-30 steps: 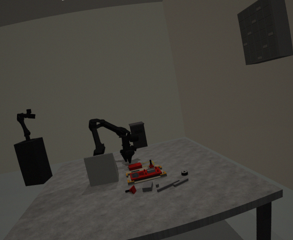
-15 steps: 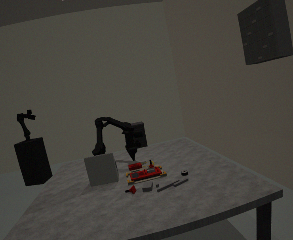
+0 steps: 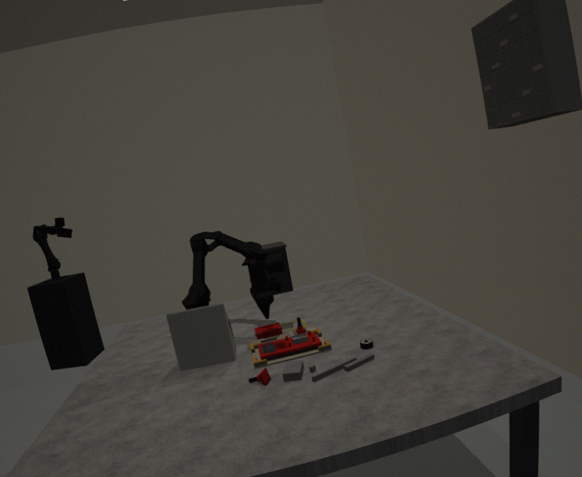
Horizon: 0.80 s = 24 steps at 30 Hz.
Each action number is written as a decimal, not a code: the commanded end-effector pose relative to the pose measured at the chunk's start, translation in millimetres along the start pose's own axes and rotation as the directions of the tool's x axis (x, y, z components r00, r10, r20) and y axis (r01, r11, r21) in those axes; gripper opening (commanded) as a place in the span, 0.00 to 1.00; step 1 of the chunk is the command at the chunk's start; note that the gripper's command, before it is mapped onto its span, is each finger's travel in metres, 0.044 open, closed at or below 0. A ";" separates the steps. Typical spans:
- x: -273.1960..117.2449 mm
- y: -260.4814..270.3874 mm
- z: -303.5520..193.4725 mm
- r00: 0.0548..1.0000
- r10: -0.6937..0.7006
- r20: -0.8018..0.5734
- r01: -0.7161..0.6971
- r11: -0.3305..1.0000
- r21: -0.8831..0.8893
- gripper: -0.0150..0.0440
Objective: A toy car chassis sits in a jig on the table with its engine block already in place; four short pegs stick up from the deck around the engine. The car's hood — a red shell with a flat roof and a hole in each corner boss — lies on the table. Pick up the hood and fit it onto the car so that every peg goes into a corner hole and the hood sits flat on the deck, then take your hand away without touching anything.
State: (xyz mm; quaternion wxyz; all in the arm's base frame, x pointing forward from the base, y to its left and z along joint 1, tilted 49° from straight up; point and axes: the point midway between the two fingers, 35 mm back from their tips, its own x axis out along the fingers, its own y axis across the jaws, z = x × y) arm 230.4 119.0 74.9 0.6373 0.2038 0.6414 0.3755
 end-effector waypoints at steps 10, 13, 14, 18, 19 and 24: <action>8.1 -0.2 0.2 1.000 0.004 0.000 -0.004 1.000 0.005 1.00; 9.8 -0.2 0.3 1.000 0.004 0.000 -0.004 1.000 0.005 1.00; 10.4 -0.3 0.3 1.000 0.004 0.000 -0.004 1.000 0.005 1.00; 12.7 -0.3 0.4 1.000 0.004 0.000 -0.004 1.000 0.005 1.00; 13.3 -0.3 0.4 1.000 0.004 0.000 -0.004 1.000 0.005 1.00; 16.1 -0.4 0.5 1.000 0.004 0.000 -0.004 1.000 0.005 1.00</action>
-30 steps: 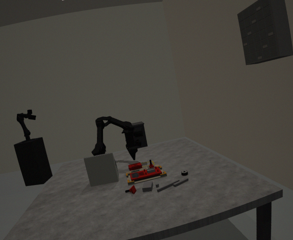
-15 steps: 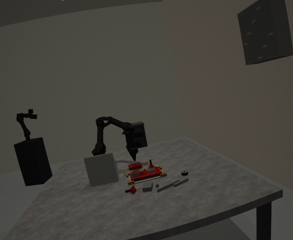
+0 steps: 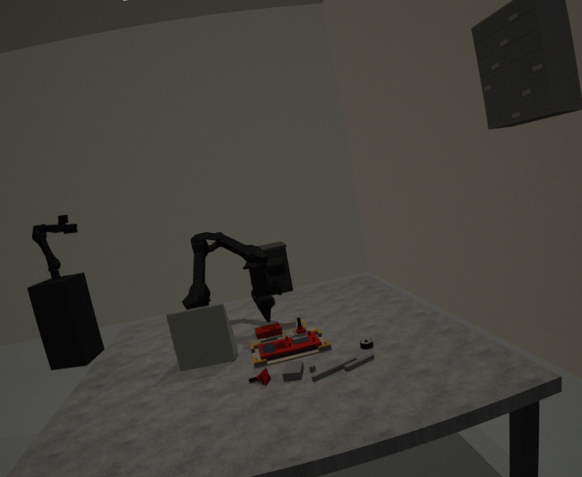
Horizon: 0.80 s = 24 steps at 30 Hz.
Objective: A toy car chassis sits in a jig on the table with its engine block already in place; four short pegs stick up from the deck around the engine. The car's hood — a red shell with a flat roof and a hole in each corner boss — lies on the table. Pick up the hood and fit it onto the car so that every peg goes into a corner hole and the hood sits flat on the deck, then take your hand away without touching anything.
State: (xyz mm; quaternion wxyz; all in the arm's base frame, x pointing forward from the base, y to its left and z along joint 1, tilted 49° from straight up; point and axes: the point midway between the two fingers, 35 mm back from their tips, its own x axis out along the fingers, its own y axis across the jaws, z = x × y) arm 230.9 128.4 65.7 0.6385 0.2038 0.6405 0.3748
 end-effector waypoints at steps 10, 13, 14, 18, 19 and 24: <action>8.9 0.5 -1.0 1.000 0.005 -0.003 -0.005 1.000 0.005 1.00; 10.7 0.5 -1.0 1.000 0.005 -0.003 -0.005 1.000 0.005 1.00; 11.2 0.6 -1.0 1.000 0.005 -0.003 -0.005 1.000 0.005 1.00; 13.5 0.6 -1.1 1.000 0.005 -0.003 -0.005 1.000 0.005 1.00; 14.1 0.7 -1.1 1.000 0.005 -0.003 -0.005 1.000 0.005 1.00; 16.9 0.8 -1.2 1.000 0.006 -0.003 -0.006 1.000 0.005 1.00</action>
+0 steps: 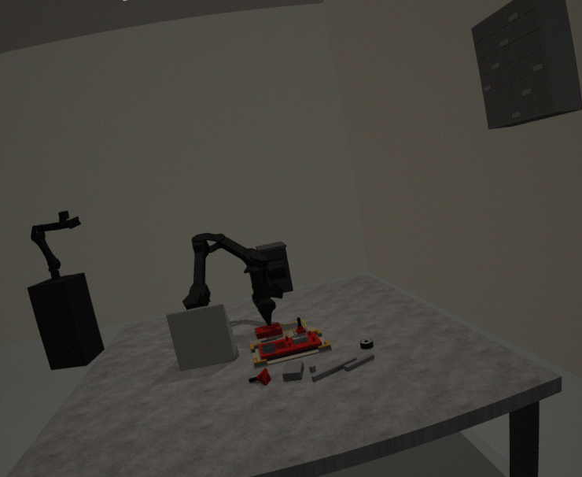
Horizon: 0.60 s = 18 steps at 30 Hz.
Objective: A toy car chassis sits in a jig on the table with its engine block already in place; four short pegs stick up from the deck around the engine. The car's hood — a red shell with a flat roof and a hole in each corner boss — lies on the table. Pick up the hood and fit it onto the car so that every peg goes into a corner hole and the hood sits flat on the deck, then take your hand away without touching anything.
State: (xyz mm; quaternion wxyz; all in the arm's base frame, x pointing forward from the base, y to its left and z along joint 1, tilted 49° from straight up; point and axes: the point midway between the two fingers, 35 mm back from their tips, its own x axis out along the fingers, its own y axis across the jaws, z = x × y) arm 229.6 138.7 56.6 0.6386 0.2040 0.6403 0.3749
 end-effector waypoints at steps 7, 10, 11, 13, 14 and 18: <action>7.1 0.9 -1.5 1.000 0.006 -0.004 -0.006 1.000 0.005 1.00; 8.8 1.0 -1.6 1.000 0.006 -0.004 -0.006 1.000 0.005 1.00; 9.4 1.0 -1.6 1.000 0.006 -0.004 -0.006 1.000 0.005 1.00; 10.5 1.1 -1.7 1.000 0.006 -0.004 -0.006 1.000 0.005 1.00; 11.0 1.2 -1.8 1.000 0.007 -0.004 -0.007 1.000 0.005 1.00; 13.3 1.4 -2.0 1.000 0.007 -0.004 -0.007 1.000 0.005 1.00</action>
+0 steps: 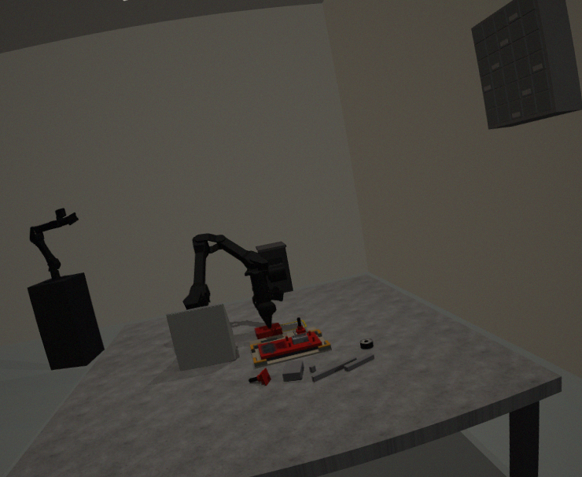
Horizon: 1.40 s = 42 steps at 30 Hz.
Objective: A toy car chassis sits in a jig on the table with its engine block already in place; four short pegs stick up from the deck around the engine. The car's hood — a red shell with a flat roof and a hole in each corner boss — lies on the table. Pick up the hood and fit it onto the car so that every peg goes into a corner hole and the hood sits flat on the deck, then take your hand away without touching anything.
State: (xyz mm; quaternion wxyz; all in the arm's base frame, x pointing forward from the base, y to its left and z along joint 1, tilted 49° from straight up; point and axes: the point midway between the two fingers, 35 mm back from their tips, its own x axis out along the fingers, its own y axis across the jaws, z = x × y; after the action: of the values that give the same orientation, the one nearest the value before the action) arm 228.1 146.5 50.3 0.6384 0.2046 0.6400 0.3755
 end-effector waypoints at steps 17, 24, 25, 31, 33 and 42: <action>11.0 1.6 -2.3 1.000 0.007 -0.004 -0.007 1.000 0.005 1.00; 14.3 1.5 -2.3 1.000 0.007 -0.004 -0.007 1.000 0.005 1.00; 14.8 1.5 -2.3 1.000 0.007 -0.004 -0.007 1.000 0.005 1.00; 17.8 1.6 -2.3 1.000 0.007 -0.004 -0.007 1.000 0.005 1.00; 18.7 1.6 -2.3 1.000 0.007 -0.004 -0.007 1.000 0.005 1.00; 23.1 1.7 -2.3 1.000 0.007 -0.004 -0.007 1.000 0.005 1.00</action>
State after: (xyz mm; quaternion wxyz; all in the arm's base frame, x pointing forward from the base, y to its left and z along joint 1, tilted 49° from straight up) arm 224.4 162.2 37.4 0.6372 0.2062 0.6400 0.3767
